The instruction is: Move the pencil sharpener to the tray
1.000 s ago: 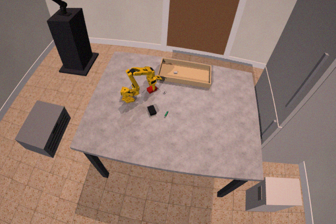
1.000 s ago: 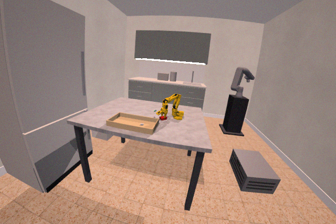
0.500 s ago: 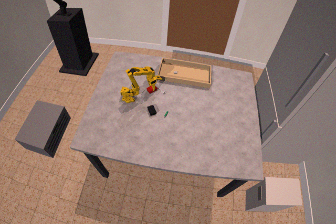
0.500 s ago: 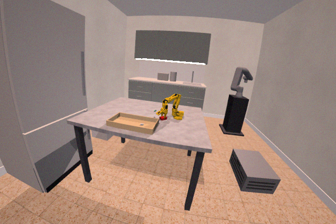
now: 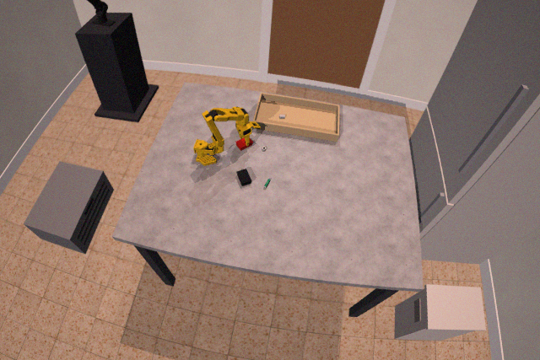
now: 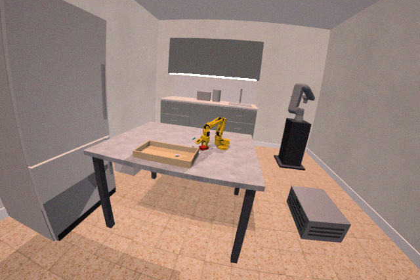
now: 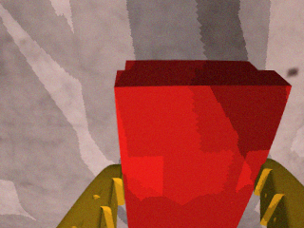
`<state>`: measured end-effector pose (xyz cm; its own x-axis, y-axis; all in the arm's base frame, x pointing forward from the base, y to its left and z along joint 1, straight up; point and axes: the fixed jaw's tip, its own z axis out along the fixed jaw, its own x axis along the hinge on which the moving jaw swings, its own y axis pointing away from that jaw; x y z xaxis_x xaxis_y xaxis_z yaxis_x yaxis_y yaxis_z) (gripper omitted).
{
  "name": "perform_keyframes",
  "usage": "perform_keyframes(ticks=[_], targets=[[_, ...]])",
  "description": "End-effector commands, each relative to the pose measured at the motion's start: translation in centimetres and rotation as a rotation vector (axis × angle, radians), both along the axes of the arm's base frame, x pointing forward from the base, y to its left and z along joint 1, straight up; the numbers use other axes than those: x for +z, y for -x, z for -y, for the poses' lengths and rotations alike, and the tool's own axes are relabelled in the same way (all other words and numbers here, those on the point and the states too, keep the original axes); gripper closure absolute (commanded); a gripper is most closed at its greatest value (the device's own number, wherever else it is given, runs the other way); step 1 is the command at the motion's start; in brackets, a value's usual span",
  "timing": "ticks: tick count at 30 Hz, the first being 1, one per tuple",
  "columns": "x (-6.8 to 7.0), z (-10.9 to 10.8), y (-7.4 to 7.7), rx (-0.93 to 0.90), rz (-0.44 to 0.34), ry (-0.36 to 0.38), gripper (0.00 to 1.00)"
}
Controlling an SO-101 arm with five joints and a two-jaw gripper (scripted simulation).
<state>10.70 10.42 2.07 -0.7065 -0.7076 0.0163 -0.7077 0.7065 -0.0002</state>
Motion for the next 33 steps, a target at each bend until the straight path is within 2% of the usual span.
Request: perform_keyframes(ticks=[1,33], targets=[[0.05,-0.08,-0.25,0.001,0.012,-0.012,0.76],[0.05,-0.08,-0.25,0.001,0.012,-0.012,0.73]])
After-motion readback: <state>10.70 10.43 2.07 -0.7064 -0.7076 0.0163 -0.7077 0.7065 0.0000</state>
